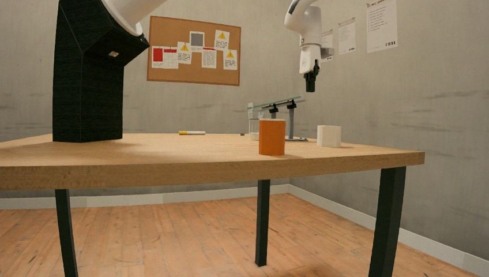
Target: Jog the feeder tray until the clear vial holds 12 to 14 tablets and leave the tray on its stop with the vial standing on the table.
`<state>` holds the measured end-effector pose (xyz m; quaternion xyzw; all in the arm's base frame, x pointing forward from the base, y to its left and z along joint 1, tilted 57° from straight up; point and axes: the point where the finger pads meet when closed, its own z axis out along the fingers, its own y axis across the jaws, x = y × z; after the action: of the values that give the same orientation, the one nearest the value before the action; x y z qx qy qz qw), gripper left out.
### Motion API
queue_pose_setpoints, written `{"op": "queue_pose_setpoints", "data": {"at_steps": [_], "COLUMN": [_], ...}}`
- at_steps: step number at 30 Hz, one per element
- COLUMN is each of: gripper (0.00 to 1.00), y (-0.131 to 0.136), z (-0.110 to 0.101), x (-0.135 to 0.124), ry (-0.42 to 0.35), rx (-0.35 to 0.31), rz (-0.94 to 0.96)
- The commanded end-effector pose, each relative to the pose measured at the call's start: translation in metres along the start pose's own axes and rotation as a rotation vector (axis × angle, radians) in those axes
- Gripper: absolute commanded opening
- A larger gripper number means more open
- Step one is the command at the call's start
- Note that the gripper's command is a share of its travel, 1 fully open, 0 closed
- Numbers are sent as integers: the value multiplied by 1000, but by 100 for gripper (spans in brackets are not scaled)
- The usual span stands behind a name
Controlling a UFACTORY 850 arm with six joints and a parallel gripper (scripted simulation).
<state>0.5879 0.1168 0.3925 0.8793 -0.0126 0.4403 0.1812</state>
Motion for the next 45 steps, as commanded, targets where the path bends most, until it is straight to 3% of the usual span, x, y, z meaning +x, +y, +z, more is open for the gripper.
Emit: {"op": "queue_pose_setpoints", "data": {"at_steps": [1, 45], "gripper": [0, 0], "y": [0, 0], "z": [10, 20], "x": [2, -13], "ry": [1, 1], "rx": [0, 0], "rz": [1, 1]}}
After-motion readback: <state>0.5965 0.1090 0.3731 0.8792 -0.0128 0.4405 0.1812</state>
